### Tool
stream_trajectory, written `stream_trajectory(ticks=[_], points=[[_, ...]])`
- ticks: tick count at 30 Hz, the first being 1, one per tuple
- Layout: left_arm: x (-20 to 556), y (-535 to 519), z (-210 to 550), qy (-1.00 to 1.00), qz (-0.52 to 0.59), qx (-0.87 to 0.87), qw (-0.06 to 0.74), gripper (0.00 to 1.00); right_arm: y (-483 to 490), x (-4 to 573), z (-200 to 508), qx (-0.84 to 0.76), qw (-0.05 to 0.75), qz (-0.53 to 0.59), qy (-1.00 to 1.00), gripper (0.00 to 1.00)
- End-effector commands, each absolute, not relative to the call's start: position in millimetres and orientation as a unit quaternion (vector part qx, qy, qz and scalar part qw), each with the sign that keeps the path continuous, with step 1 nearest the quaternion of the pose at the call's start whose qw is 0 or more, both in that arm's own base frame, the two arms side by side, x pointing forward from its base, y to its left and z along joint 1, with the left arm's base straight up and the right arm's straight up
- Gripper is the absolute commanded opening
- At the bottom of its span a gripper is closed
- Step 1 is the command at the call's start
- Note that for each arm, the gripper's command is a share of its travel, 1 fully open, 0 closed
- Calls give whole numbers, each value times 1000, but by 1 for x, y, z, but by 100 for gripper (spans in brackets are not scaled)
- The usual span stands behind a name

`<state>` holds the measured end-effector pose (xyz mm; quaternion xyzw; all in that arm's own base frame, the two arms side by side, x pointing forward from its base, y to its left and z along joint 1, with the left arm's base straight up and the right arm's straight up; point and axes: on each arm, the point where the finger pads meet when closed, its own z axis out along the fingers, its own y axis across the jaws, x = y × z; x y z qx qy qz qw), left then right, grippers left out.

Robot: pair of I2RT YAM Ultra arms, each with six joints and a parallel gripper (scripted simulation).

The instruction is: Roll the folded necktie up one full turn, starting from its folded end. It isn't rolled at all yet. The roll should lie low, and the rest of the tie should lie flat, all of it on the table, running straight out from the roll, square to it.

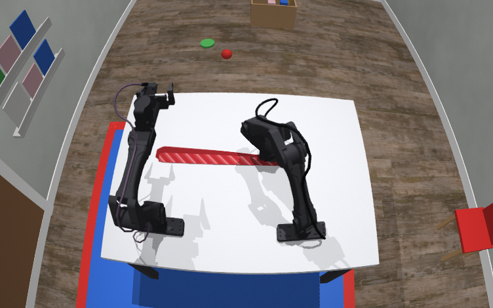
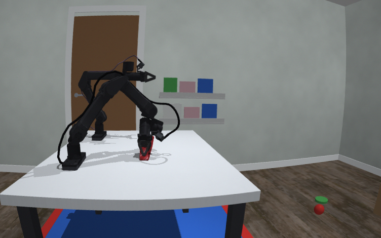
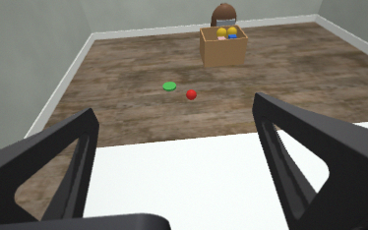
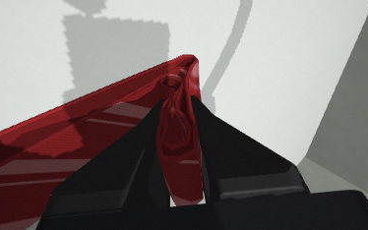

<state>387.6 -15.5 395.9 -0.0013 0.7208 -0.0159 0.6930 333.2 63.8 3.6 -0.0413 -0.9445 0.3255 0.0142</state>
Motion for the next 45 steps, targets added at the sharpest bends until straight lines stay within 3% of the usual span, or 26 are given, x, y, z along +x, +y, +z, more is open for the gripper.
stream_trajectory(ticks=[1, 22, 37, 45], points=[[385, -13, 415, 706, -20, -6, 707, 100, 73, 343, 9, -41, -5, 320, -947, 16], [385, -13, 415, 706, -20, -6, 707, 100, 73, 343, 9, -38, -6, 320, -947, 16], [385, -13, 415, 706, -20, -6, 707, 100, 73, 343, 13, -38, -6, 320, -947, 26], [385, -13, 415, 706, -20, -6, 707, 100, 79, 344, 20, -38, -7, 297, -954, 26]])
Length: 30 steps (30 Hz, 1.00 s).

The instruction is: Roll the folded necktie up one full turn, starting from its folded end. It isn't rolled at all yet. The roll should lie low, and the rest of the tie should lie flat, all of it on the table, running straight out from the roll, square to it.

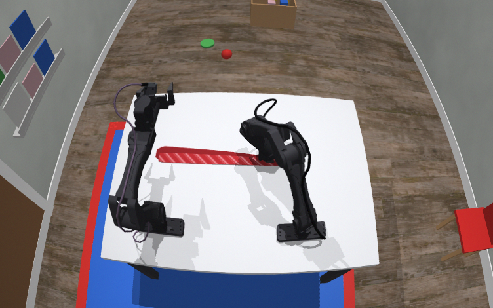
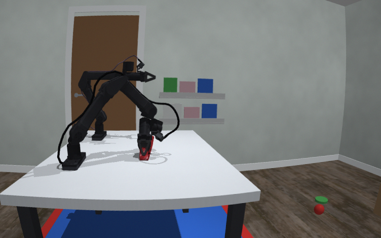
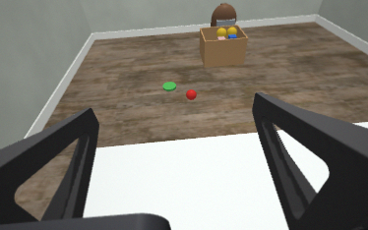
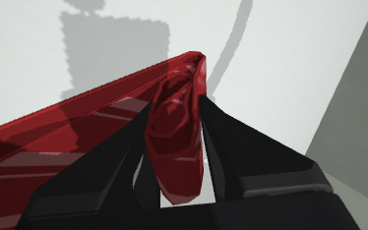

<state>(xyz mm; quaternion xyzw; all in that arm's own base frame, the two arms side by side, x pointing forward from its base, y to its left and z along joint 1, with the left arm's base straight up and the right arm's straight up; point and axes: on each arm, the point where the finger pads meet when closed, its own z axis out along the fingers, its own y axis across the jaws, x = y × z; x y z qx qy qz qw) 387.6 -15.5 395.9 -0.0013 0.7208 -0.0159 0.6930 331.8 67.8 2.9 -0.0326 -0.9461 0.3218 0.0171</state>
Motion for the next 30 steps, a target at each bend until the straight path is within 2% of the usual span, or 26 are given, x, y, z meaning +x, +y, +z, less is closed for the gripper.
stream_trajectory(ticks=[1, 30], points=[[385, -13, 415, 706, -20, -6, 707, 100, 80, 344, 21, -38, -7, 293, -955, 26], [385, -13, 415, 706, -20, -6, 707, 100, 102, 346, 50, -45, -9, 202, -978, 26]])
